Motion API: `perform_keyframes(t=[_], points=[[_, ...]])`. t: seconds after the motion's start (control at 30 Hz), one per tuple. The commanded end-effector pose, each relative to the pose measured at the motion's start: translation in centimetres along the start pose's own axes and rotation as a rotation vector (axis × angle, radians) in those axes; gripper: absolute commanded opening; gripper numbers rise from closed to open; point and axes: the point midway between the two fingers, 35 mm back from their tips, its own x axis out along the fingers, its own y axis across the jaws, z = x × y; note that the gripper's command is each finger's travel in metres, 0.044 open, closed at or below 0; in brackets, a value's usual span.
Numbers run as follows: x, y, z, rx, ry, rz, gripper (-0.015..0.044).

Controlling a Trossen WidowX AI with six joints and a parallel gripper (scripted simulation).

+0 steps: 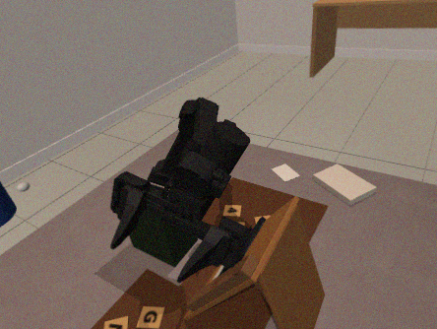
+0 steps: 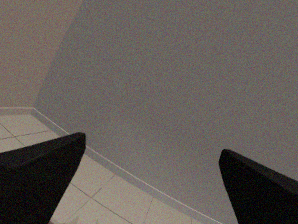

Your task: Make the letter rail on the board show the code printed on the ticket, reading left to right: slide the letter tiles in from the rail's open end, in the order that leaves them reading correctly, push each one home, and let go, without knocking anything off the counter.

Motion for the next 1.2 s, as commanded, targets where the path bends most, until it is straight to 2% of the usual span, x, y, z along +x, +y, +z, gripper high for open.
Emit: perform_keyframes(t=[0.0, 0.17, 0.37, 0.67, 0.93, 1.17], points=[[-0.1, 0.0, -0.2, -0.007, 0.007, 0.006, 0.0426], [-2.4, 0.1, -5.1, -0.165, 0.184, 0.175, 0.044], [-8.0, 0.0, -12.5, -0.317, 0.411, 0.453, 0.044], [-20.6, -0.8, -22.3, -0.352, 0.67, 0.935, 0.044], [-33.1, -1.7, -27.3, -0.18, 0.758, 1.34, 0.044], [-34.2, -1.8, -27.6, -0.157, 0.758, 1.37, 0.044]])
